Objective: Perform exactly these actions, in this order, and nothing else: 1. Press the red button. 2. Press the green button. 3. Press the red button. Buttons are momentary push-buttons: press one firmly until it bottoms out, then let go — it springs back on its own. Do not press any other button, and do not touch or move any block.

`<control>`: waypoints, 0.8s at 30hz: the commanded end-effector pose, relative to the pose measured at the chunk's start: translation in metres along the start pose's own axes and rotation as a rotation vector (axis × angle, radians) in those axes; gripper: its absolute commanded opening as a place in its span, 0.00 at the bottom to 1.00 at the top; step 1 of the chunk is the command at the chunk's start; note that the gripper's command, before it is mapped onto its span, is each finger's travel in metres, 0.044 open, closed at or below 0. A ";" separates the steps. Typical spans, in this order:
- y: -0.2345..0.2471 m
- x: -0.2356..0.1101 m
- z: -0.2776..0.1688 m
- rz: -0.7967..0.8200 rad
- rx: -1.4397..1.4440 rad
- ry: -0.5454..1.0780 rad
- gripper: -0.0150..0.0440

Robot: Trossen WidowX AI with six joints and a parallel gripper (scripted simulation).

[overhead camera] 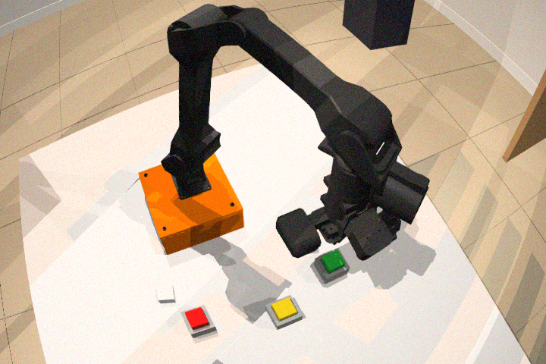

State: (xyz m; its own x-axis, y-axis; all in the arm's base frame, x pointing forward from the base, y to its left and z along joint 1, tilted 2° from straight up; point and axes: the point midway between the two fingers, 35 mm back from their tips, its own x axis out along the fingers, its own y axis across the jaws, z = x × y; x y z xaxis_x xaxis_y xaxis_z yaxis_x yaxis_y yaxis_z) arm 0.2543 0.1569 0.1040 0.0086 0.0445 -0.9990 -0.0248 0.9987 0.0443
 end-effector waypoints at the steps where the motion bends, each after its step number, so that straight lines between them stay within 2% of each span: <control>1: 0.014 -0.001 -0.005 0.003 0.018 0.002 0.29; 4: 0.014 0.009 -0.005 0.003 0.018 0.002 0.29; 8: 0.014 0.058 -0.005 0.003 0.018 0.002 0.29; 24: 0.014 0.078 -0.005 0.003 0.018 0.002 0.29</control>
State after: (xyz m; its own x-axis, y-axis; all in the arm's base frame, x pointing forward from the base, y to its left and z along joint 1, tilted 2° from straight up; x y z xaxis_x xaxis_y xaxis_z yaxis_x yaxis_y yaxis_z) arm 0.2518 0.1758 0.0341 0.0166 0.0530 -0.9985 -0.0109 0.9985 0.0528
